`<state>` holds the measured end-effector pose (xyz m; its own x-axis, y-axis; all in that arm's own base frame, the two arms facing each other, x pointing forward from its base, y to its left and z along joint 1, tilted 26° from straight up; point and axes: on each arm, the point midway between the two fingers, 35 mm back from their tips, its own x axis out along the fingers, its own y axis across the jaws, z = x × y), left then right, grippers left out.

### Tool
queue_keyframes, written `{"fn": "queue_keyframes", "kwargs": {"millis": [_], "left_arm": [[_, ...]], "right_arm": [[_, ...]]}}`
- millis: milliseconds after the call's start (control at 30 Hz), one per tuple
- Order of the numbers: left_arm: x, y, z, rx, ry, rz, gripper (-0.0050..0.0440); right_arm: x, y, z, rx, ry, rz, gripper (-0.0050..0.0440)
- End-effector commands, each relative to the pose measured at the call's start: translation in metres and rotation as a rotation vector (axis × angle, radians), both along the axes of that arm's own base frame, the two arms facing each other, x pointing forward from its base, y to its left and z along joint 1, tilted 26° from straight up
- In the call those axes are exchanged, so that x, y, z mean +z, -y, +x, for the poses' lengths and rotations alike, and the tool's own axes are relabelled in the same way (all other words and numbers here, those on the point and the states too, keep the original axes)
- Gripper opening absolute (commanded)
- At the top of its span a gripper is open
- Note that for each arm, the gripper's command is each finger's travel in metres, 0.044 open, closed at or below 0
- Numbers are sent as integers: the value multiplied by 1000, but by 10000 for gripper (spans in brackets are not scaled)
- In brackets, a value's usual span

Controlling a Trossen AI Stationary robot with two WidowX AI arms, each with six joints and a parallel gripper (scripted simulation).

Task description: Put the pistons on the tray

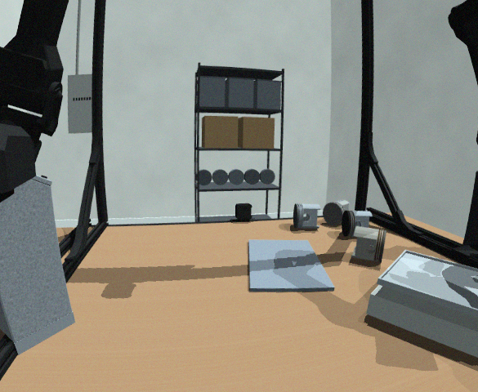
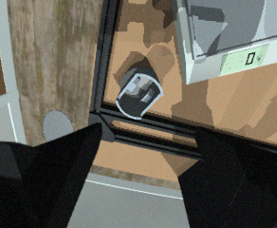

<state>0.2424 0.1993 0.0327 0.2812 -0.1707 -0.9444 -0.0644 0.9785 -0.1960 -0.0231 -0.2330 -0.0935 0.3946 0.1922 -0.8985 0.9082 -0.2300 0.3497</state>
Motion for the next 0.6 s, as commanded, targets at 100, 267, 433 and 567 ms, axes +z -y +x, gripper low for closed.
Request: {"fn": "queue_keyframes", "kwargs": {"millis": [100, 267, 433, 567], "left_arm": [[0, 0, 2, -123, -5, 49, 378], [0, 0, 2, -246, -9, 101, 378], [0, 0, 2, -369, -13, 152, 378], [0, 0, 2, -467, -15, 193, 378]], "right_arm": [[0, 0, 0, 1, 3, 1, 440], [0, 0, 0, 1, 3, 1, 440], [0, 0, 0, 1, 3, 1, 440], [0, 0, 0, 1, 3, 1, 440]]}}
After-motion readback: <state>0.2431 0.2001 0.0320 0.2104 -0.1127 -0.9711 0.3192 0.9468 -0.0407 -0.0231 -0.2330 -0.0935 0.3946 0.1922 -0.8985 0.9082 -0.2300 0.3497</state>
